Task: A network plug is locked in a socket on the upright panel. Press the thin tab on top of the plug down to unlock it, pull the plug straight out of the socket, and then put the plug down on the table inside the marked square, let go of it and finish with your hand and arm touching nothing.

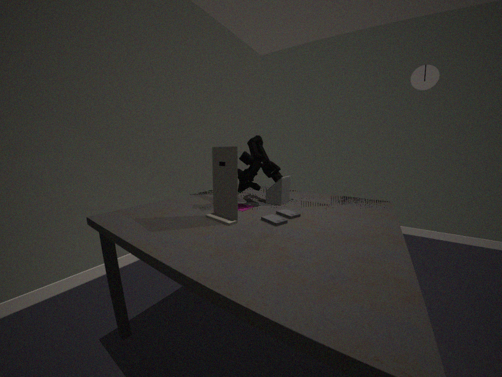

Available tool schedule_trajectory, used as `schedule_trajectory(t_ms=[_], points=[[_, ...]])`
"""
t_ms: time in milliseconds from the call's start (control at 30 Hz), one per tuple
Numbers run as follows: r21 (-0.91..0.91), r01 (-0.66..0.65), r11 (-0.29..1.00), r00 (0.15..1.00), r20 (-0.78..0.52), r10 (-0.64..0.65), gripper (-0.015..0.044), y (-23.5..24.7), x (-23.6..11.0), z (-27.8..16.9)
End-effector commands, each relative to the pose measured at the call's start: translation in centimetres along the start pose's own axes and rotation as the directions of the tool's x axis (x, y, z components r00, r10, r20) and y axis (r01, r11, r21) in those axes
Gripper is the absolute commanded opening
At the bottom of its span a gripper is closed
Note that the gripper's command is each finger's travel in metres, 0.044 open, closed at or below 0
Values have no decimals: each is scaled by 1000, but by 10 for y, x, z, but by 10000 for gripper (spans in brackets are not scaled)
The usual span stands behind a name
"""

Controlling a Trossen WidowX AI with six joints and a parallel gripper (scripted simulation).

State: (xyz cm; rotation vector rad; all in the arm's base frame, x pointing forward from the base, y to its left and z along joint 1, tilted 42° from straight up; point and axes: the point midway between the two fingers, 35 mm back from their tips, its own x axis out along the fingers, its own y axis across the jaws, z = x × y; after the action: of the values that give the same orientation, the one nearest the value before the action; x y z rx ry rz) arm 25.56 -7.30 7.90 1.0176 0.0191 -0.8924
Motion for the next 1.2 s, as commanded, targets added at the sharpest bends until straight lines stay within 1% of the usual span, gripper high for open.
schedule_trajectory(t_ms=[0,1167], points=[[13,48,999,998,46,-48,0,-13,3,7],[15,53,998,998,43,-54,0,-24,21,5]])
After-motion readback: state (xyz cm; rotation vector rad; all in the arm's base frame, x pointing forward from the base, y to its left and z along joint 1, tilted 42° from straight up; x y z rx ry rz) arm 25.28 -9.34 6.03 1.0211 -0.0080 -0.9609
